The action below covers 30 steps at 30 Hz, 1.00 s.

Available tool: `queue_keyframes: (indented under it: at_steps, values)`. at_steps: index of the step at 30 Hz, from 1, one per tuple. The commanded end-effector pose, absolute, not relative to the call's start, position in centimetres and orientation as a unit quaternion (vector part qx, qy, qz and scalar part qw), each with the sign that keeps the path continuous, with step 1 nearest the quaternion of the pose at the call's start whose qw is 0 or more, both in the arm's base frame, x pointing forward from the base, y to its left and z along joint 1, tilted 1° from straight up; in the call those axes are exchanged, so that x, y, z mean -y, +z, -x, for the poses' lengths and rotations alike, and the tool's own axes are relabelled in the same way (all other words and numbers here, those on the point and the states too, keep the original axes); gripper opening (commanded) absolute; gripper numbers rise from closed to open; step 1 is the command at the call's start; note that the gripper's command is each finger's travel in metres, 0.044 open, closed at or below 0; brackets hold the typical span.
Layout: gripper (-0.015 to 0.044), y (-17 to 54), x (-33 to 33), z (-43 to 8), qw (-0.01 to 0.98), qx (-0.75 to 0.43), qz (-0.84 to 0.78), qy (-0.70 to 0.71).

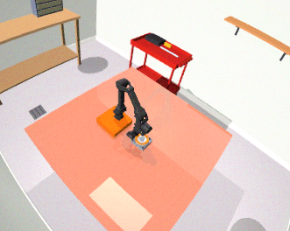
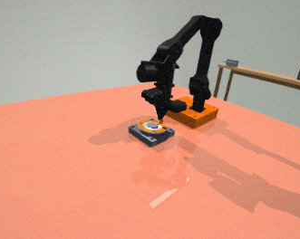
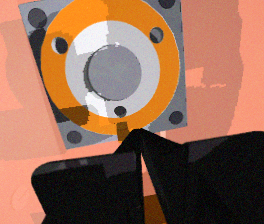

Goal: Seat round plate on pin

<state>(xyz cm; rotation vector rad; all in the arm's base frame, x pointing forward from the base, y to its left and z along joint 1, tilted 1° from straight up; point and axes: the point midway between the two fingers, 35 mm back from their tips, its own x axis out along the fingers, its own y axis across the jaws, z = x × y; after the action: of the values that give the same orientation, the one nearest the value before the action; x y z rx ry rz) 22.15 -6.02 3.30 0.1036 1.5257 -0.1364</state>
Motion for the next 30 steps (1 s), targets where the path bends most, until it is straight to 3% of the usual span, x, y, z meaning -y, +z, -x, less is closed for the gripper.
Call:
queue_keyframes:
  at_steps: [1, 30]
  values:
    - [0.0, 3.3, 5.4, -22.1, 0.72, -0.69, -0.05, -0.058]
    - [0.0, 3.5, 2.2, -23.5, 0.72, -0.689, -0.051, -0.057]
